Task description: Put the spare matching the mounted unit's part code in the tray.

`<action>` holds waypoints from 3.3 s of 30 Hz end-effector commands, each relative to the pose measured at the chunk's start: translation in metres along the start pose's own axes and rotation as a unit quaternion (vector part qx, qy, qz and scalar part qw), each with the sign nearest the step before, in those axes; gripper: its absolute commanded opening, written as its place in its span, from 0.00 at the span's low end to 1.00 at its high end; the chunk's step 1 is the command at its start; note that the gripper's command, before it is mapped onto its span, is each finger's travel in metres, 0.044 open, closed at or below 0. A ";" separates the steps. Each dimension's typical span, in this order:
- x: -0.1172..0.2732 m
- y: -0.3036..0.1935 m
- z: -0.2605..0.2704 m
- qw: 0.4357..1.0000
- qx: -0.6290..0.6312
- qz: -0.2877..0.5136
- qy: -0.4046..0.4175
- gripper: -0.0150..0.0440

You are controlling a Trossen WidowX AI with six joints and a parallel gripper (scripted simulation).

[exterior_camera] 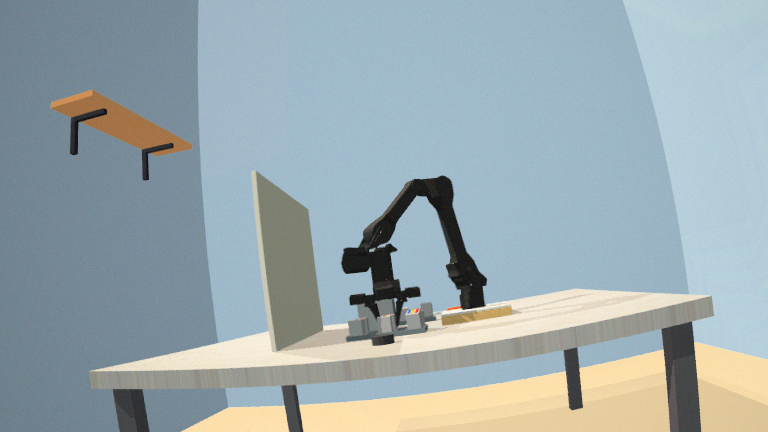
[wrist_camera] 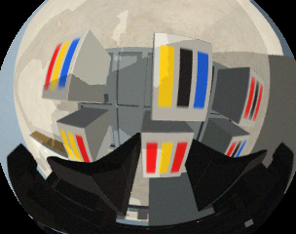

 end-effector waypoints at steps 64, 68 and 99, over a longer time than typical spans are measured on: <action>0.152 -0.009 0.003 1.000 -0.003 -0.001 0.000 0.25; 0.154 -0.025 -0.008 1.000 -0.009 -0.002 -0.001 0.25; 0.161 -0.190 -0.056 0.999 -0.037 0.026 -0.011 0.25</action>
Point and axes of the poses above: the point midway between the two fingers, 35 mm back from their tips, its own x axis back along the fingers, its own z axis across the jaws, y = z × x, the point moved 8 cm from there along x, back along the fingers, and after that the axes turned 10 degrees about x, right-handed, at the moved point
